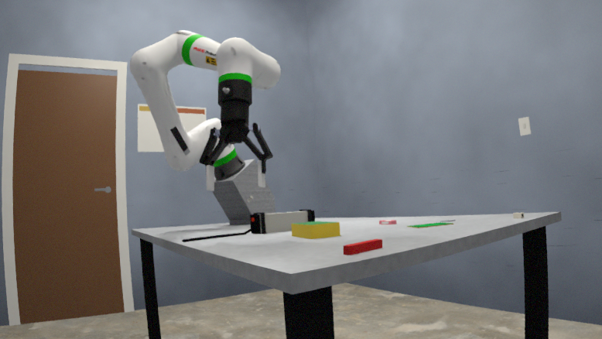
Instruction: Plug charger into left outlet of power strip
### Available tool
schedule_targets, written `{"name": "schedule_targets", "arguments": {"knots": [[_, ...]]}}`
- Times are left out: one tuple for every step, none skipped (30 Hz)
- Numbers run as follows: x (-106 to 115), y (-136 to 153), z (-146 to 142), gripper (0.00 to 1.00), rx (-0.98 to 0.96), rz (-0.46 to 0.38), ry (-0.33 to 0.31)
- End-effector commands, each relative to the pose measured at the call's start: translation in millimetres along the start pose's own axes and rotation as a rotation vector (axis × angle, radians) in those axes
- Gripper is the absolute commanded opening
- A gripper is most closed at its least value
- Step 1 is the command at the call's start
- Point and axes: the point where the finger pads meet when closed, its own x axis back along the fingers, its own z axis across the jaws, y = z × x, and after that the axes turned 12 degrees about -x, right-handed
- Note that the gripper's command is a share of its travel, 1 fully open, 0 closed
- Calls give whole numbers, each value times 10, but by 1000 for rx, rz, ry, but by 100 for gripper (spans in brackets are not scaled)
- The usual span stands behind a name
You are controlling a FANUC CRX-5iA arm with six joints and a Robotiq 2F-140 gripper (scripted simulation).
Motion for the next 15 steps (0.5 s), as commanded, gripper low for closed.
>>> {"name": "schedule_targets", "arguments": {"knots": [[20, -349, 59, 100, 260, 12, 9], [20, -349, 59, 100, 260, 12, 9], [24, -477, 71, 100, 354, 16, 11], [24, -477, 71, 100, 354, 16, 11], [27, -616, 81, 100, 457, 19, 14], [27, -616, 81, 100, 457, 19, 14], [27, -616, 81, 100, 457, 19, 14], [31, -766, 86, 100, 569, 23, 17], [31, -766, 86, 100, 569, 23, 17], [36, -925, 86, 100, 688, 26, 21], [36, -925, 86, 100, 688, 26, 21], [36, -925, 86, 100, 688, 26, 21], [40, -1091, 81, 100, 814, 29, 26], [40, -1091, 81, 100, 814, 29, 26], [44, -1262, 69, 100, 918, 31, 29]]}}
